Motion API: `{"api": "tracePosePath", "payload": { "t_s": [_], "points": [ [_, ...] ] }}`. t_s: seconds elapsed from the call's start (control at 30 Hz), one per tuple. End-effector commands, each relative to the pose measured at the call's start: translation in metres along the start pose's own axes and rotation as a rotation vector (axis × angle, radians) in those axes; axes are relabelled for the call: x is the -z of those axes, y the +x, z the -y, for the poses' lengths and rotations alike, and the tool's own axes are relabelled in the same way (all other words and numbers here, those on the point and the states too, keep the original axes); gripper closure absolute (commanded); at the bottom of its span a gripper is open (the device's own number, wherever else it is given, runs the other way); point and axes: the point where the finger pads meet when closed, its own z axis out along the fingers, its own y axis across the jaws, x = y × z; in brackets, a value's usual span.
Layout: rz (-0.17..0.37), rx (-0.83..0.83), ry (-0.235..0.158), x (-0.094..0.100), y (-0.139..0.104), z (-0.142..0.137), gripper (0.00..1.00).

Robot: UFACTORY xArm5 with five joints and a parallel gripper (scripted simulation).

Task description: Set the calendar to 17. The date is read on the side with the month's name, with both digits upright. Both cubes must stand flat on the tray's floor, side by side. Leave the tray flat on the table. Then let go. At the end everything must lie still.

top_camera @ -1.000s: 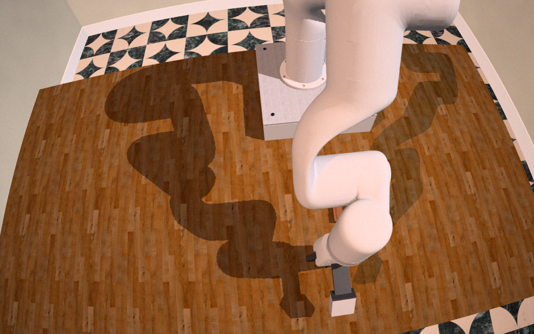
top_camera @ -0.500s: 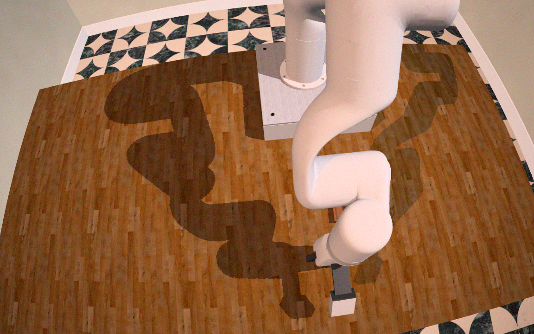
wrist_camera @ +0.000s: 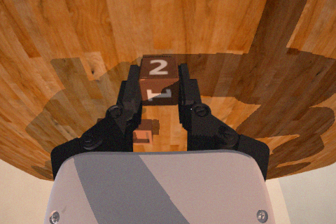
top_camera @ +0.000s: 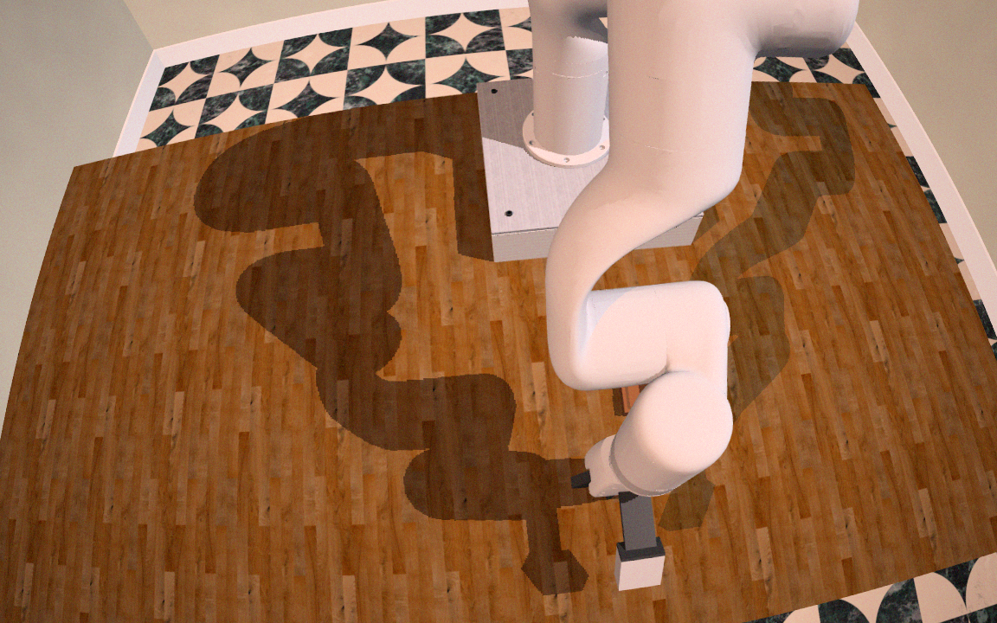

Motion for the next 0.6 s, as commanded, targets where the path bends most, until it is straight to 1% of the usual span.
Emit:
{"api": "tracePosePath", "payload": {
  "t_s": [0.0,0.57],
  "points": [
    [-0.004,0.001,0.000,0.0007,0.0014,0.0000,0.73],
    [-0.004,0.004,0.000,-0.0018,0.0014,0.0000,0.73]
  ]
}}
